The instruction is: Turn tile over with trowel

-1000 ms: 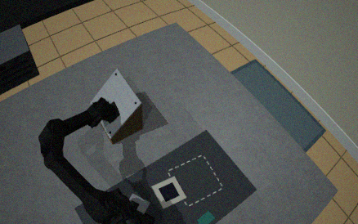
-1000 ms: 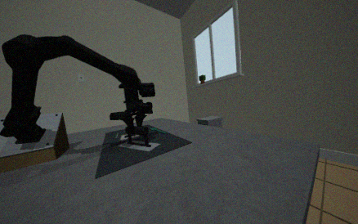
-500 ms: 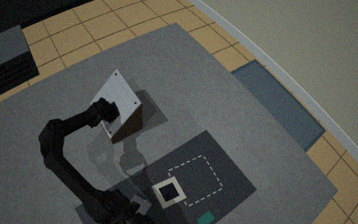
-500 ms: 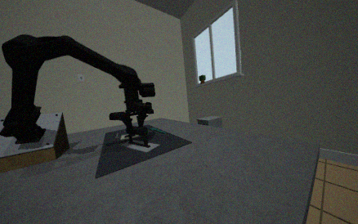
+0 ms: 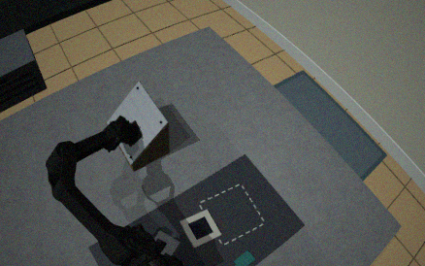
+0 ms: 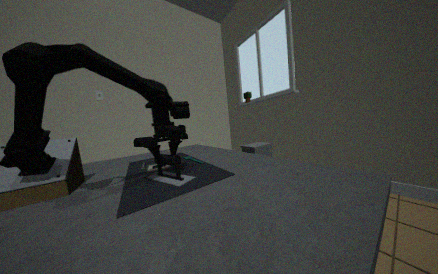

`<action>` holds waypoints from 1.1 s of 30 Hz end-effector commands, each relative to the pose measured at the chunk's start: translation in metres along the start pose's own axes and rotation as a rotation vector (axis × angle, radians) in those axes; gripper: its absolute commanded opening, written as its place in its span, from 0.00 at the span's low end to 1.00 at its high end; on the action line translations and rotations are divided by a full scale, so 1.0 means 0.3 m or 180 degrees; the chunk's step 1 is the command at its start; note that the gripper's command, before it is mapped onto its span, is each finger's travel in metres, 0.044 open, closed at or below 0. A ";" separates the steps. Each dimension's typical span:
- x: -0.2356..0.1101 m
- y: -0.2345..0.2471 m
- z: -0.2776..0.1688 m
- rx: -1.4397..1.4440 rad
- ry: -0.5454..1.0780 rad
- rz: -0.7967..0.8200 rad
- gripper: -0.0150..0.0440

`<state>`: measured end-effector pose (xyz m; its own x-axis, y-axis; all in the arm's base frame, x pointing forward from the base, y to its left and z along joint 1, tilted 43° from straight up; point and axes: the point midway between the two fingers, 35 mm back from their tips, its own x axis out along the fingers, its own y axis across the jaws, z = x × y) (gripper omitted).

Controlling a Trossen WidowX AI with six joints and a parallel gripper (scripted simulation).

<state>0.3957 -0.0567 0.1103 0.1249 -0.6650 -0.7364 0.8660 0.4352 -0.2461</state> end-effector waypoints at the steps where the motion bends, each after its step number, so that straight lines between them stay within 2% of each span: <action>1: 0.001 0.001 0.000 0.0018 -0.0005 0.0000 0.71; 4: -0.008 0.001 0.000 0.0018 -0.0005 0.0000 0.71; 8: -0.140 -0.008 -0.003 0.0017 -0.0006 -0.0002 0.71; 15: -0.149 -0.009 -0.003 0.0017 -0.0007 -0.0002 0.71; 16: -0.145 -0.002 -0.008 -0.0011 0.0001 0.0017 0.76; 19: -0.186 -0.003 -0.009 -0.0011 0.0002 0.0017 0.76; 24: -0.169 -0.010 -0.014 0.0007 0.0095 0.0108 0.76; 33: -0.087 -0.045 -0.038 0.0078 0.0487 0.0786 0.76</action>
<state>0.3791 -0.0337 0.1303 0.2023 -0.5144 -0.8334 0.8507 0.5139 -0.1107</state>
